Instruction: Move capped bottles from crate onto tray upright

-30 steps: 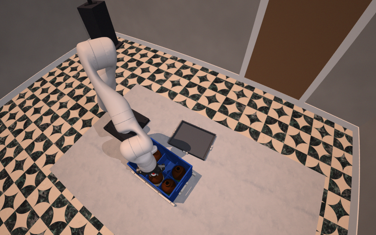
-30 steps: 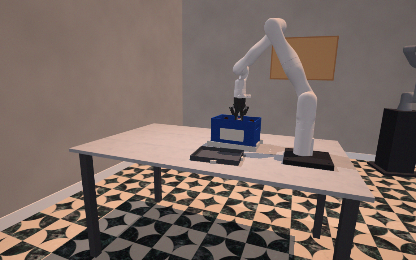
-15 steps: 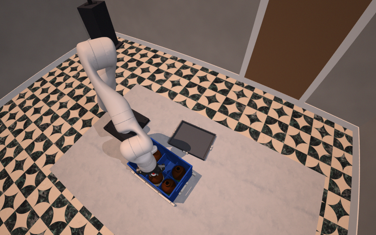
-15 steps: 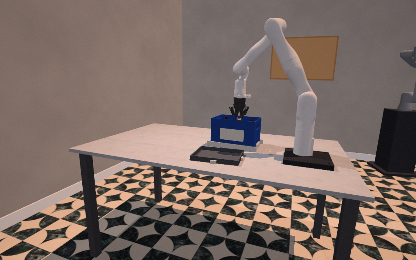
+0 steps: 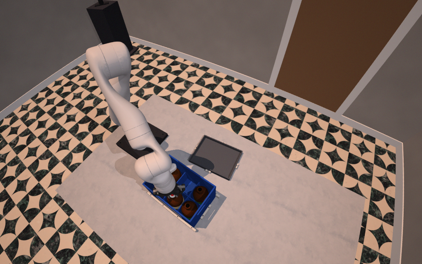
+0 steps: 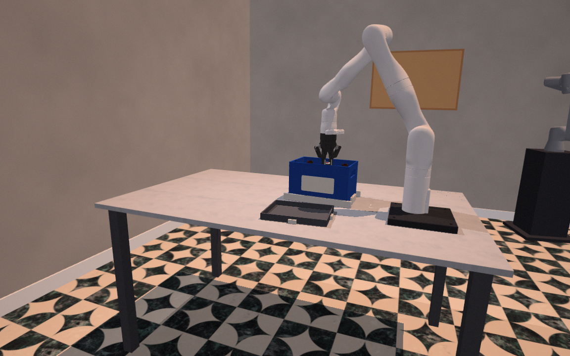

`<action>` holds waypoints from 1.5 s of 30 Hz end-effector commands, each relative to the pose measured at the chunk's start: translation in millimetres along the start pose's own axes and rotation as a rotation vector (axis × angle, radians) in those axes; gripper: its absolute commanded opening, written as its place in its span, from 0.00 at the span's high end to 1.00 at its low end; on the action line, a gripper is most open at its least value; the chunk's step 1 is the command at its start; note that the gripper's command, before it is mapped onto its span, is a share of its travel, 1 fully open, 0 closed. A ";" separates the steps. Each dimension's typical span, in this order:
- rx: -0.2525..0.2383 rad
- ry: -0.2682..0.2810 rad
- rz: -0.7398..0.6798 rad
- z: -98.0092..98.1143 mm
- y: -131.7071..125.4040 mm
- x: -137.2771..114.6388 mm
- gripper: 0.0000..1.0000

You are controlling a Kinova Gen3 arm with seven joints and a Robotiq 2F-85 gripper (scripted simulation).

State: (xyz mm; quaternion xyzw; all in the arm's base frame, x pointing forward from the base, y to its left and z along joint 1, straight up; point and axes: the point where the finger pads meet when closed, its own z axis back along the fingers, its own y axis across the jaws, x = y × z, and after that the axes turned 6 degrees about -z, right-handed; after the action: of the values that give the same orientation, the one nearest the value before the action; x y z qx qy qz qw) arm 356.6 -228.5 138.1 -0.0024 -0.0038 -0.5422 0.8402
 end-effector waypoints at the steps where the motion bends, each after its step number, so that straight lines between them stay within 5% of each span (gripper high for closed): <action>1: 0.001 -0.001 0.000 0.6 0.3 0.3 1.00; 6: 0.001 -0.001 0.000 0.6 0.3 0.3 1.00; 21: 0.003 0.001 0.004 50.6 0.2 0.4 1.00; 24: 0.001 0.008 0.006 46.9 -0.5 -0.9 1.00; 45: 0.002 0.006 0.006 103.5 0.2 0.4 1.00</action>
State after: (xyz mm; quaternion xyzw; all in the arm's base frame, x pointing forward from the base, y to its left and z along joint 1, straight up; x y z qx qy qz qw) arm 355.9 -226.0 231.3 0.0021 0.0023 -0.5378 0.8431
